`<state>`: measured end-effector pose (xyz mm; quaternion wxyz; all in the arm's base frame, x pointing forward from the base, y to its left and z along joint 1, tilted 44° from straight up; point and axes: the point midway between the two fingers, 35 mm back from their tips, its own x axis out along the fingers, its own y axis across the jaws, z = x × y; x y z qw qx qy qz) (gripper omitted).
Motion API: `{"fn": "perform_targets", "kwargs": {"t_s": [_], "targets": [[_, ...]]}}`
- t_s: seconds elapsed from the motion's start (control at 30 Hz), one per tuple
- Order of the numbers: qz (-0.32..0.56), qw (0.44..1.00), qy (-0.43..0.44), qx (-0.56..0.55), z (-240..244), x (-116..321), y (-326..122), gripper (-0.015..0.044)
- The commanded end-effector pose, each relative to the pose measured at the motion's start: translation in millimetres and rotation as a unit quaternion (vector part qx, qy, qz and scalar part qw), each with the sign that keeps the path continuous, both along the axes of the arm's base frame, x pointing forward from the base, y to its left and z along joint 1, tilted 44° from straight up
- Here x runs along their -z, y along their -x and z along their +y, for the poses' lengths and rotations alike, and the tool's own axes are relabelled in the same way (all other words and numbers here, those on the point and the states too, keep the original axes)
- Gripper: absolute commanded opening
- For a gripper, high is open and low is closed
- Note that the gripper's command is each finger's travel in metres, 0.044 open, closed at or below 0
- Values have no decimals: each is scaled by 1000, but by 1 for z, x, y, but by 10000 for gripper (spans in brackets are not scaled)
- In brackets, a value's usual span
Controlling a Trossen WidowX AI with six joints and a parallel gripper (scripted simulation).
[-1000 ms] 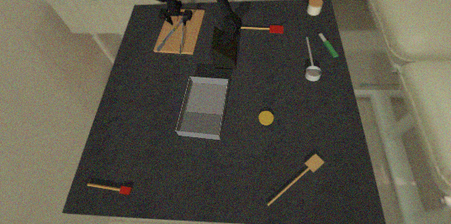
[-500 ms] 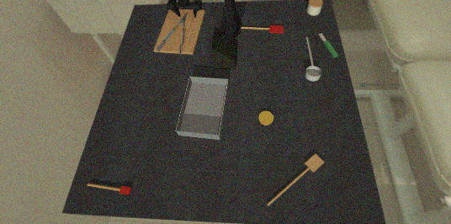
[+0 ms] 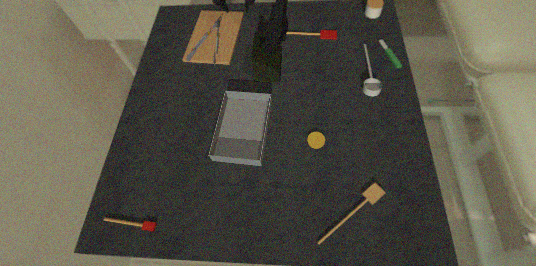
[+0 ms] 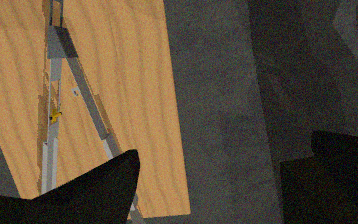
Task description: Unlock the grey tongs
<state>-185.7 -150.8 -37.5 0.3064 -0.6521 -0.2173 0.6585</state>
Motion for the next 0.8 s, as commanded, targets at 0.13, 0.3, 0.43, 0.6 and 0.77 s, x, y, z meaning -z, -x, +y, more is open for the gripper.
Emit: {"fn": "perform_targets", "kwargs": {"t_s": [0.13, 0.3, 0.43, 0.6, 0.77], "targets": [[8, 1000, 11, 1, -31, -29, 1, 440], [8, 1000, 11, 1, -31, -29, 1, 440], [8, 1000, 11, 1, -31, -29, 1, 440], [8, 1000, 11, 1, -31, -29, 1, 440], [8, 1000, 11, 1, -31, -29, 1, 440]]}}
